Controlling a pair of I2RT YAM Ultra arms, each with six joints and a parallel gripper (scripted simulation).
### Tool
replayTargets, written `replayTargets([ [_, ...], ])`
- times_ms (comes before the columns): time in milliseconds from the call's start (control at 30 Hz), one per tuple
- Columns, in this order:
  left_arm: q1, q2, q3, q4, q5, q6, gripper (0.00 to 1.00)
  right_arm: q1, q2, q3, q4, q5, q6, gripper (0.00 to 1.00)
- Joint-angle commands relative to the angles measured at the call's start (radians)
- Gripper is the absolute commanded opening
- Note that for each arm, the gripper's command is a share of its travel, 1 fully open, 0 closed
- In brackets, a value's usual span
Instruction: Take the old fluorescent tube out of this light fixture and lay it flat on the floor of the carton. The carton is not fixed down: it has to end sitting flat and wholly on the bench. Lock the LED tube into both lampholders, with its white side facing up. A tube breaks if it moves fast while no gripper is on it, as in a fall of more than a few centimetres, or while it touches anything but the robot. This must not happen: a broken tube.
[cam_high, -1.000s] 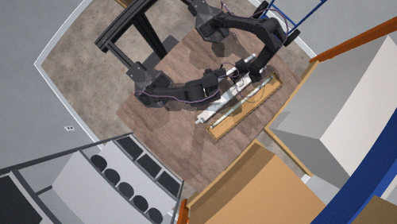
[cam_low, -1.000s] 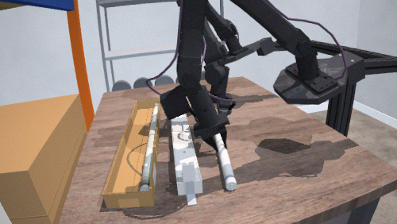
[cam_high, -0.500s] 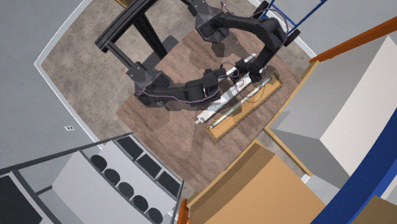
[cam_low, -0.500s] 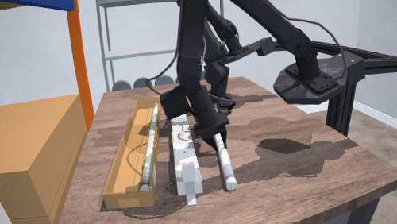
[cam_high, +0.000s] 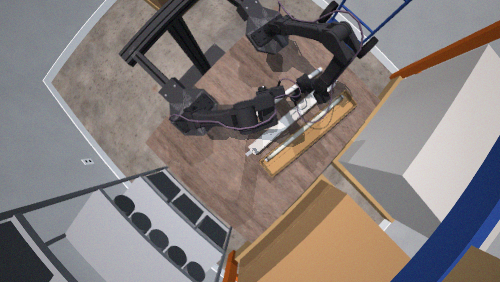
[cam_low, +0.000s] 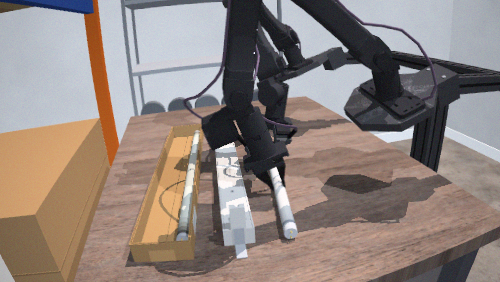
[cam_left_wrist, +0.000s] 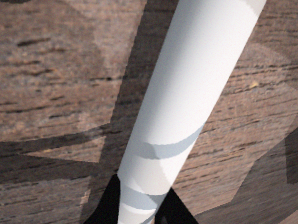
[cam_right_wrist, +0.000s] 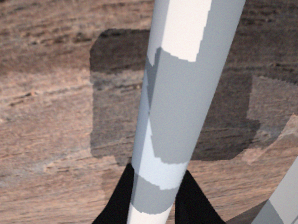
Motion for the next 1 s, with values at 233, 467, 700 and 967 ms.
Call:
replayTargets([
  [233, -0.005, -0.036, 0.003, -0.035, 0.002, 0.003, 0.11, 0.029, -0.047, -0.001, -0.023, 0.004, 0.014, 0.11],
  [467, -0.011, -0.044, -0.012, -0.05, 0.009, -0.001, 0.11, 0.033, -0.059, -0.011, -0.04, 0.008, 0.02, 0.11],
  [700, -0.019, -0.062, -0.018, -0.068, -0.011, -0.006, 0.11, 0.038, -0.075, -0.014, -0.06, 0.01, 0.029, 0.11],
  [967, -0.025, -0.106, -0.032, -0.111, -0.002, -0.015, 0.11, 0.054, -0.118, -0.017, -0.11, 0.012, 0.049, 0.11],
])
